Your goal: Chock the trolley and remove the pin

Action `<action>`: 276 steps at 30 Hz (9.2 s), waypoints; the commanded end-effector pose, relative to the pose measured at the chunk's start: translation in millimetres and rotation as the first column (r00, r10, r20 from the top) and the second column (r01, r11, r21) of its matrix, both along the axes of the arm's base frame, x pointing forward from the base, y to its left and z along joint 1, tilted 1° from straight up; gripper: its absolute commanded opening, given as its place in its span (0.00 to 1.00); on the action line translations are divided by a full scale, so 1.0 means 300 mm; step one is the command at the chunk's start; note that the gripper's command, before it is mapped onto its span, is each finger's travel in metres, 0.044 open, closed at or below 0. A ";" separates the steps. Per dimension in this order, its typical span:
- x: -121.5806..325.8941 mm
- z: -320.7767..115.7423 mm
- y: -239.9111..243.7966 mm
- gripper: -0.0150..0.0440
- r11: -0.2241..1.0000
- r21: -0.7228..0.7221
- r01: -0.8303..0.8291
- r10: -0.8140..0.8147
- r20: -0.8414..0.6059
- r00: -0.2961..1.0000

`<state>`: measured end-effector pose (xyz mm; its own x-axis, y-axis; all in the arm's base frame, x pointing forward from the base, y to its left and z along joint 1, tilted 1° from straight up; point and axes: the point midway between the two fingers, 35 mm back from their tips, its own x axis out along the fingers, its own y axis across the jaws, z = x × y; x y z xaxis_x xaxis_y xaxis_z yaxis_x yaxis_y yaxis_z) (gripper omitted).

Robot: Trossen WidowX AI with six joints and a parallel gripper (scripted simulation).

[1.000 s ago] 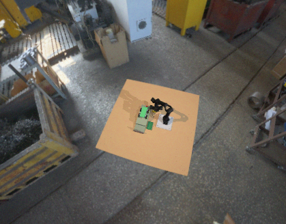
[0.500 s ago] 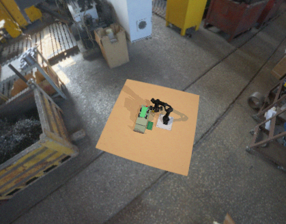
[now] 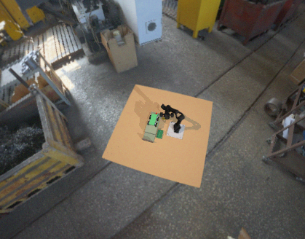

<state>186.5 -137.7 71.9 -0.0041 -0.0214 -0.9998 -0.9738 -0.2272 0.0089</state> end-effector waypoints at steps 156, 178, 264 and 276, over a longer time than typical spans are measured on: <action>0.128 0.395 0.529 0.25 -0.216 0.031 0.976 -0.976 0.014 -0.216; 0.174 0.377 0.789 0.25 -0.216 0.030 0.976 -0.976 0.007 -0.216; 0.311 0.140 0.910 0.25 -0.213 0.060 0.975 -0.968 0.121 -0.218; 0.311 0.141 0.879 0.25 -0.213 0.060 0.975 -0.968 0.121 -0.218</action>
<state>279.8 131.0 113.1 0.0078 -0.1197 -0.9928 -0.0107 0.9927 -0.1197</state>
